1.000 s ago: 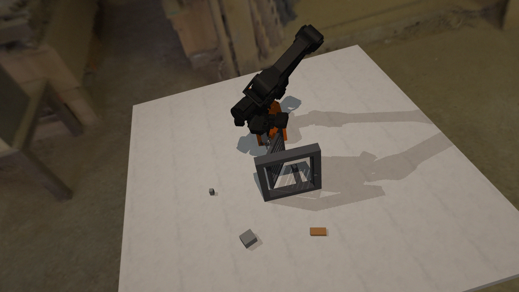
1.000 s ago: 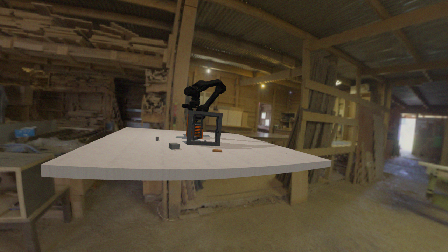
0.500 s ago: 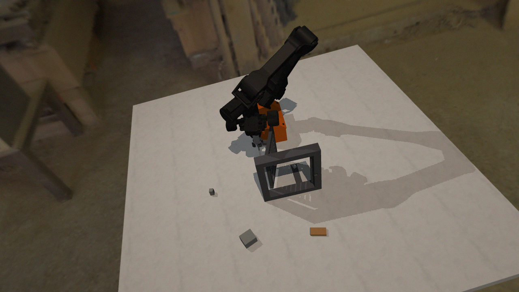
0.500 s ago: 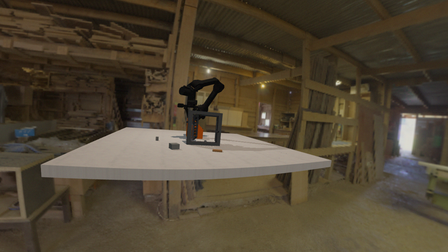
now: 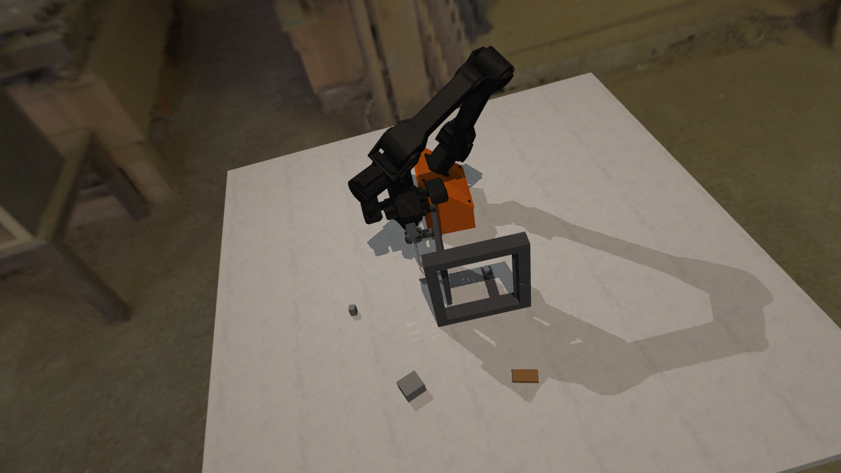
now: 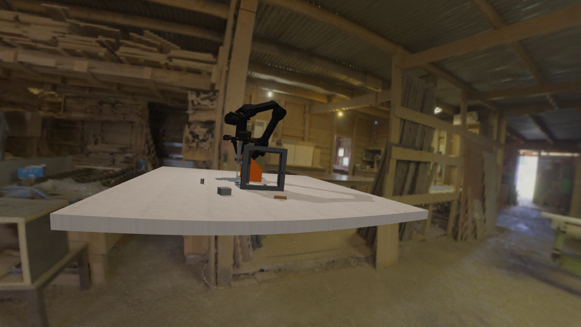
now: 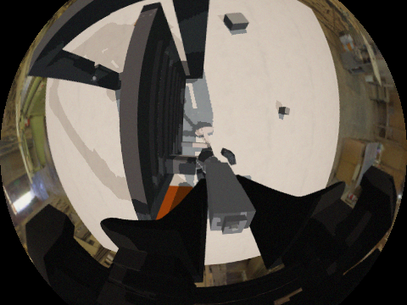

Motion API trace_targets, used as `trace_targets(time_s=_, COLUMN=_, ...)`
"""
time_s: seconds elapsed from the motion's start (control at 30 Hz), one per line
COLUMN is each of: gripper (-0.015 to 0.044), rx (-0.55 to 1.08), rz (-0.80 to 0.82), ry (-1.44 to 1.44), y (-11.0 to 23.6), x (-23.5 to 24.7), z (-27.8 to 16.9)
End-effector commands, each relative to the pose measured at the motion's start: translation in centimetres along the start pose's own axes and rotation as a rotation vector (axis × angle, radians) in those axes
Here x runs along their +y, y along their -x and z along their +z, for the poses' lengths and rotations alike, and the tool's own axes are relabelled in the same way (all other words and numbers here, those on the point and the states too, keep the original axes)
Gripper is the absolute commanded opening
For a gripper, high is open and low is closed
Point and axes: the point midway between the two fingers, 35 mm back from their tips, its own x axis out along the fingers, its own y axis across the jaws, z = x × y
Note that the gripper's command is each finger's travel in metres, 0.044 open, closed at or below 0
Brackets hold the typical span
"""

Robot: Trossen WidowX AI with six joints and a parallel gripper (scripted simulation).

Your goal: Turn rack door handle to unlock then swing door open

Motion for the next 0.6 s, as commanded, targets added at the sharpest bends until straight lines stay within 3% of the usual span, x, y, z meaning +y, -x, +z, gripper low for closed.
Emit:
trace_targets(time_s=0.0, gripper=0.0011, rx=-0.001, rz=0.0, ry=0.081, y=0.0, x=-0.92, z=0.21)
trace_targets(time_s=0.53, gripper=0.0011, rx=-0.001, rz=0.0, ry=0.084, y=0.0, x=-0.95, z=0.21)
trace_targets(time_s=0.57, gripper=0.0038, rx=-0.001, rz=0.0, ry=0.084, y=0.0, x=-0.95, z=0.21)
